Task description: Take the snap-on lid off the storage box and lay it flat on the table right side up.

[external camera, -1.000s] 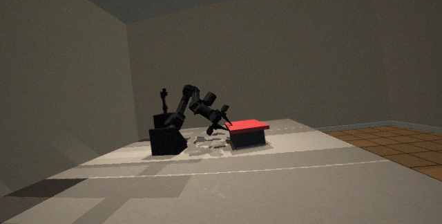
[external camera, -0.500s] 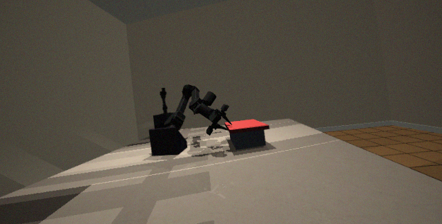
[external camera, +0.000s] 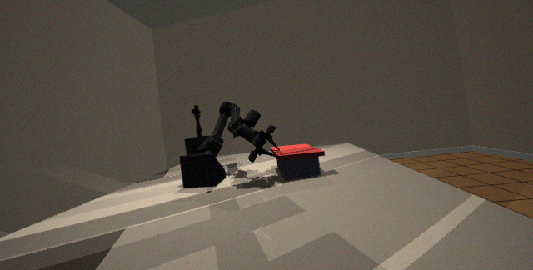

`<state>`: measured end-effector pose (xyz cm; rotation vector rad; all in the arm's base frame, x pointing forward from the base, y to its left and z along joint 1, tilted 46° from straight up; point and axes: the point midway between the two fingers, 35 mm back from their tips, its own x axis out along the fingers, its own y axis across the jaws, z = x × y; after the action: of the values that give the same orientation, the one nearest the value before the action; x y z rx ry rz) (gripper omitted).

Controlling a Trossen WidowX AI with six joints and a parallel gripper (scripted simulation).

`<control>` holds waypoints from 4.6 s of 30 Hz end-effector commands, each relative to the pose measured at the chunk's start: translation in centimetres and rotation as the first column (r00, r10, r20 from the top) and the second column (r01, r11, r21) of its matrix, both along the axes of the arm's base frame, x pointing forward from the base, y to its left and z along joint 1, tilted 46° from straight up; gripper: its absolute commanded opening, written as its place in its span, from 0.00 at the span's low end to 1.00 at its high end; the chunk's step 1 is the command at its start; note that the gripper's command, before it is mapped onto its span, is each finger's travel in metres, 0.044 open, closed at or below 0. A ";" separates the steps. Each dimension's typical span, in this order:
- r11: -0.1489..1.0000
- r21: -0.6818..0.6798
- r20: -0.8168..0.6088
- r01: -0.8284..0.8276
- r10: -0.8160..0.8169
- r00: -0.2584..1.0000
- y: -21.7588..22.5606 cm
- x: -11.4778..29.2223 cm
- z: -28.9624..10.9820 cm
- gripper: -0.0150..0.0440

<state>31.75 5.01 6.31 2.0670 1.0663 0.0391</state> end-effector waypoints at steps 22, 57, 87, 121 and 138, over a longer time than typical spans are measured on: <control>1.000 0.001 0.009 0.005 -0.005 1.000 -0.7 0.0 0.6 0.25; 1.000 0.001 0.005 0.005 -0.005 1.000 -0.5 0.3 0.6 0.25; 1.000 0.001 0.005 0.005 -0.005 1.000 -0.5 0.5 0.7 0.25; 1.000 0.002 0.005 0.005 -0.005 1.000 -0.4 0.7 0.7 0.25; 1.000 -0.001 0.008 0.012 -0.012 1.000 -1.1 0.8 1.5 0.25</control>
<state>32.32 4.32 7.27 2.0729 1.0607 0.0348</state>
